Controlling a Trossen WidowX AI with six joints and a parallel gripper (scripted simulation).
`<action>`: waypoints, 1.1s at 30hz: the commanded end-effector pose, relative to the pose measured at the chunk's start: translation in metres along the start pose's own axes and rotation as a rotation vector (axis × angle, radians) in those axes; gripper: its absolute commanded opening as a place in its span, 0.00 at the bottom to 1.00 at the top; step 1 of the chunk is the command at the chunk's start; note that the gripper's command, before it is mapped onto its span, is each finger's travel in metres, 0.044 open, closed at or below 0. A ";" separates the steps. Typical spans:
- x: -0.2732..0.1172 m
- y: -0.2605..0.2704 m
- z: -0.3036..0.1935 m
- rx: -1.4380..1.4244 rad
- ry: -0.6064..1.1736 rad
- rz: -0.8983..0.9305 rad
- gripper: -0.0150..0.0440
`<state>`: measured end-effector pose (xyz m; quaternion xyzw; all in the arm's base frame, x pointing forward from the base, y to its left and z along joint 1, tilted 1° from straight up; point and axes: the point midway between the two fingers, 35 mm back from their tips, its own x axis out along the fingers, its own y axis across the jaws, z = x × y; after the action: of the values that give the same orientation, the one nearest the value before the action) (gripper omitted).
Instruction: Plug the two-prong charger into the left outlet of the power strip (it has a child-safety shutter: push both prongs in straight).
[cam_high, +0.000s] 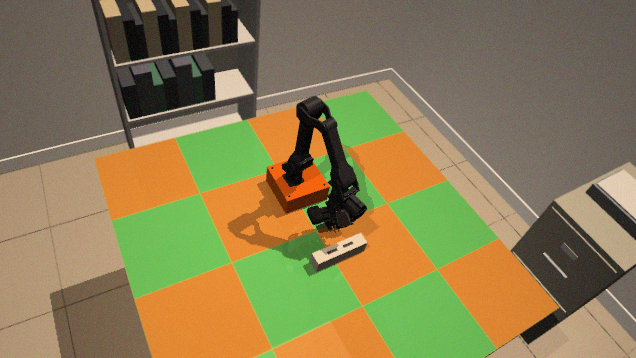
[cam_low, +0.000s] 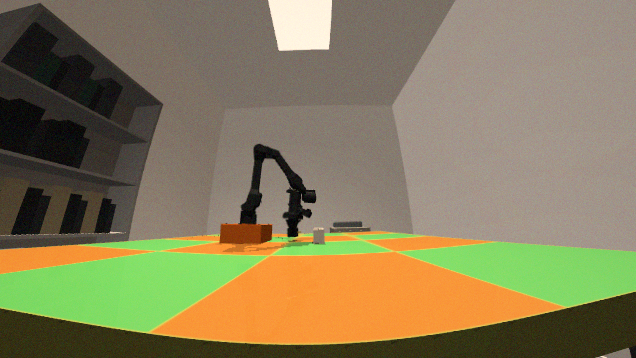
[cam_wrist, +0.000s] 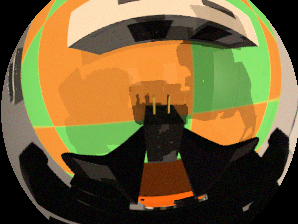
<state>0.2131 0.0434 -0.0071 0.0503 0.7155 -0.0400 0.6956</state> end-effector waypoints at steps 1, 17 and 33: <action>0.003 0.000 0.003 -0.015 0.004 -0.007 0.25; 0.004 0.002 0.023 -0.050 0.003 -0.009 0.25; 0.007 0.003 0.044 -0.084 0.001 -0.011 0.25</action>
<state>0.2498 0.0416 -0.0144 0.0214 0.7185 -0.0155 0.6950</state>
